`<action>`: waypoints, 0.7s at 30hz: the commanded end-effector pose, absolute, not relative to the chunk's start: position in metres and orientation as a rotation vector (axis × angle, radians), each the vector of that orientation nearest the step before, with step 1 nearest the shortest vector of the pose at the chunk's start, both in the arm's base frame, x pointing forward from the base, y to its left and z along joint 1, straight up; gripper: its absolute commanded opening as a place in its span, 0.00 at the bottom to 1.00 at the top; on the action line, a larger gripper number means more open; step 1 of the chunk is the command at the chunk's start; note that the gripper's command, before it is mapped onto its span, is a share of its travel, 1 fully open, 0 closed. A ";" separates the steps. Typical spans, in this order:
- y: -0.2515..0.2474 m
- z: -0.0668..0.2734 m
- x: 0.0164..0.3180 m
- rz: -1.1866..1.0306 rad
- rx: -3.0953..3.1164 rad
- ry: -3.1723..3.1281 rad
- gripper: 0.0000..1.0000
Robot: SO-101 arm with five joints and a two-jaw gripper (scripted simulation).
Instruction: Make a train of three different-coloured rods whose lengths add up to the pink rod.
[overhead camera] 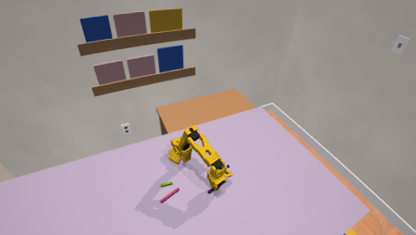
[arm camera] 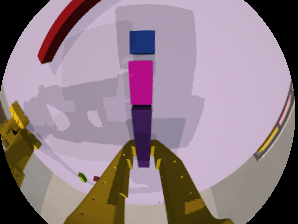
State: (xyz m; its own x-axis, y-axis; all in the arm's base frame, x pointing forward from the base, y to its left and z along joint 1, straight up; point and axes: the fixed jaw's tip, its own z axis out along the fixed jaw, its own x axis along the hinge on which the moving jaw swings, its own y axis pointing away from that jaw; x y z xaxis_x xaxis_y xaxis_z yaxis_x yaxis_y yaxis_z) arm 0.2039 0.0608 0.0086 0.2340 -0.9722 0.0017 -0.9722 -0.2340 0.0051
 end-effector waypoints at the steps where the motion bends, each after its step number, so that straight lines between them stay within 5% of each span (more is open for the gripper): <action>1: 0.065 0.029 0.221 0.115 2.546 -2.003 0.00; 21: 0.065 0.029 0.221 0.115 2.546 -2.003 0.06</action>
State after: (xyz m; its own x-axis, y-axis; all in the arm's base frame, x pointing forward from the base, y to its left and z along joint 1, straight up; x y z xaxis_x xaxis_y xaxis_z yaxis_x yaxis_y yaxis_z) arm 0.2038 0.0607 0.0084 0.2340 -0.9722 0.0017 -0.9722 -0.2340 0.0055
